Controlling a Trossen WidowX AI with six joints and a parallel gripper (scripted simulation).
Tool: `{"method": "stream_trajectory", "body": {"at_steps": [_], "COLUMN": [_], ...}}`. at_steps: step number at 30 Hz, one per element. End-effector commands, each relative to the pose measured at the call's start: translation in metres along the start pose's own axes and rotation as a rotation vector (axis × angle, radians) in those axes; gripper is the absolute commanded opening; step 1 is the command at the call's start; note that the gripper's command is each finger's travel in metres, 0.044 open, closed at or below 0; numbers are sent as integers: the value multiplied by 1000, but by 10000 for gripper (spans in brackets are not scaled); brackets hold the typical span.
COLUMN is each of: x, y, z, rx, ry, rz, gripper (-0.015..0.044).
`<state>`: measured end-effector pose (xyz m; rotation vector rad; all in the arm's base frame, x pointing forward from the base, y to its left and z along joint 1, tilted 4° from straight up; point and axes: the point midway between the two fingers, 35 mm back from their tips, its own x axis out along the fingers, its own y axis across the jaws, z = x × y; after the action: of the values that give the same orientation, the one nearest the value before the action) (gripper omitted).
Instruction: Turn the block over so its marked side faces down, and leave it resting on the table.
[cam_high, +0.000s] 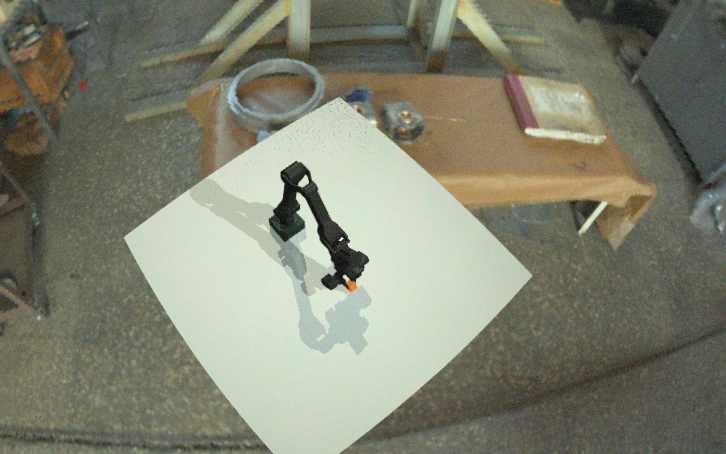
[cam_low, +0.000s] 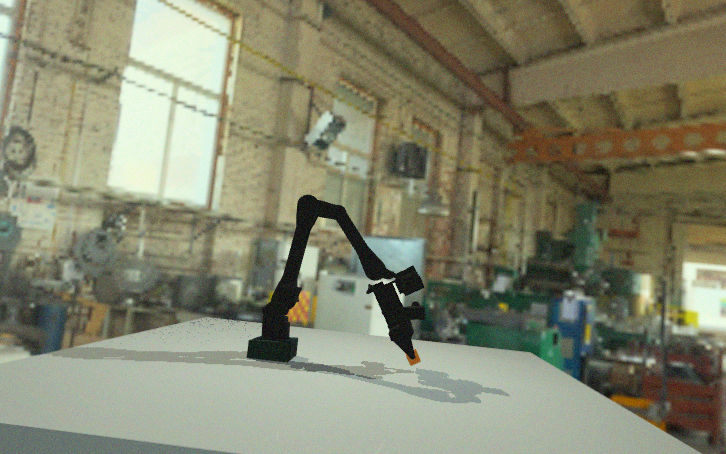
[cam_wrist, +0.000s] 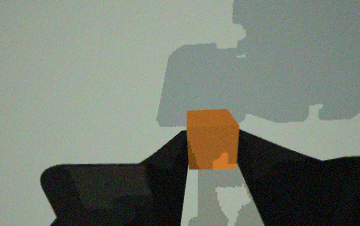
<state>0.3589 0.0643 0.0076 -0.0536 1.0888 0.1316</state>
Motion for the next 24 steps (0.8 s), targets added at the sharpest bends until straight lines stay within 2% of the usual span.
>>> {"method": "stream_trajectory", "body": {"at_steps": [1,13,24], "x": [1,26,32], "y": [0,0,0], "z": [2,-1,-7], "rx": [2,-1,0], "ry": [-36,-214,-377], "rz": [-4,-5,-5], "gripper": [0,0,0]}}
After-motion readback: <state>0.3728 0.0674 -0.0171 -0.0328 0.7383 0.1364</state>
